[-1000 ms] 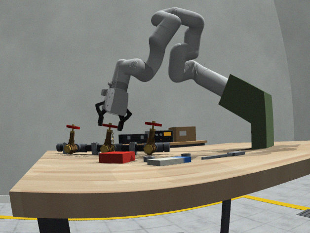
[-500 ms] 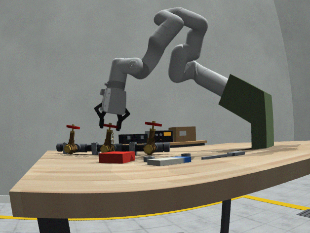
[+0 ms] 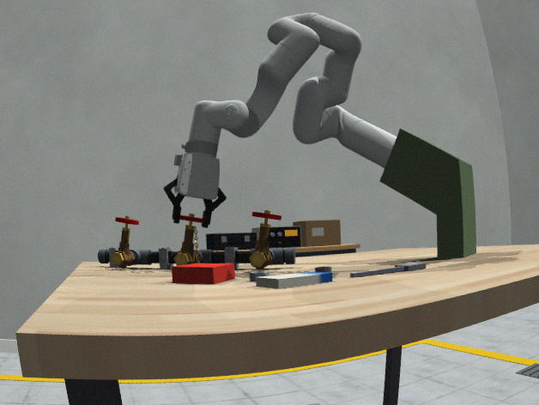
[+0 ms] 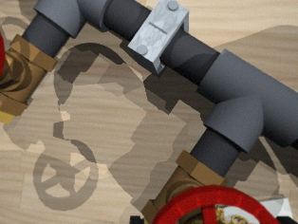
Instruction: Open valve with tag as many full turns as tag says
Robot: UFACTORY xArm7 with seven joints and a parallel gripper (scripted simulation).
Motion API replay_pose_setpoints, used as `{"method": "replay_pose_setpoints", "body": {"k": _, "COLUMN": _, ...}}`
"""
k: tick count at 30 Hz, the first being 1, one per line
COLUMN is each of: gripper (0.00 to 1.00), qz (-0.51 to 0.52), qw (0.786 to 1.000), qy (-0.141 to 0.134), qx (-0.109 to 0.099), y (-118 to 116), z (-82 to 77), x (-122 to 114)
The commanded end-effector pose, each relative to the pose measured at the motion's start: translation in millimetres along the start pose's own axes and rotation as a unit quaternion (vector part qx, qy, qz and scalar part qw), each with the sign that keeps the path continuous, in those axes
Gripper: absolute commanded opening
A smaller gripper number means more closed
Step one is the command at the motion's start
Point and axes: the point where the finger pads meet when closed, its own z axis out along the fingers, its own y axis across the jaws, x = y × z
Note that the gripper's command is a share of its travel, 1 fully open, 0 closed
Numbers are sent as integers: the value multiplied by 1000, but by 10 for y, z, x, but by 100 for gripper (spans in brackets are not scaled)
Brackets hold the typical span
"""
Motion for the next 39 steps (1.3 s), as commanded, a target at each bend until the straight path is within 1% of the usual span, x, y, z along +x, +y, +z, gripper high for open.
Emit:
{"method": "replay_pose_setpoints", "body": {"k": 1, "gripper": 0, "qz": 0, "qw": 1000, "qy": -1, "qx": 2, "y": -14, "z": -11, "x": -2}}
{"method": "replay_pose_setpoints", "body": {"k": 12, "gripper": 0, "qz": -16, "qw": 1000, "qy": -1, "qx": 1, "y": -13, "z": -10, "x": -2}}
{"method": "replay_pose_setpoints", "body": {"k": 17, "gripper": 0, "qz": -62, "qw": 998, "qy": 0, "qx": 2, "y": -13, "z": -11, "x": -3}}
{"method": "replay_pose_setpoints", "body": {"k": 19, "gripper": 0, "qz": -62, "qw": 998, "qy": 0, "qx": 2, "y": -13, "z": -11, "x": -3}}
{"method": "replay_pose_setpoints", "body": {"k": 24, "gripper": 0, "qz": -146, "qw": 989, "qy": 0, "qx": 2, "y": -13, "z": -11, "x": -3}}
{"method": "replay_pose_setpoints", "body": {"k": 28, "gripper": 0, "qz": -239, "qw": 971, "qy": 0, "qx": 2, "y": -13, "z": -11, "x": -3}}
{"method": "replay_pose_setpoints", "body": {"k": 34, "gripper": 0, "qz": -381, "qw": 925, "qy": 1, "qx": 0, "y": -13, "z": -11, "x": -4}}
{"method": "replay_pose_setpoints", "body": {"k": 36, "gripper": 0, "qz": -381, "qw": 925, "qy": 1, "qx": 0, "y": -13, "z": -11, "x": -4}}
{"method": "replay_pose_setpoints", "body": {"k": 37, "gripper": 0, "qz": -436, "qw": 900, "qy": 0, "qx": 2, "y": -13, "z": -11, "x": -4}}
{"method": "replay_pose_setpoints", "body": {"k": 38, "gripper": 0, "qz": -459, "qw": 889, "qy": 1, "qx": 1, "y": -13, "z": -11, "x": -4}}
{"method": "replay_pose_setpoints", "body": {"k": 39, "gripper": 0, "qz": -472, "qw": 882, "qy": 2, "qx": 0, "y": -13, "z": -11, "x": -5}}
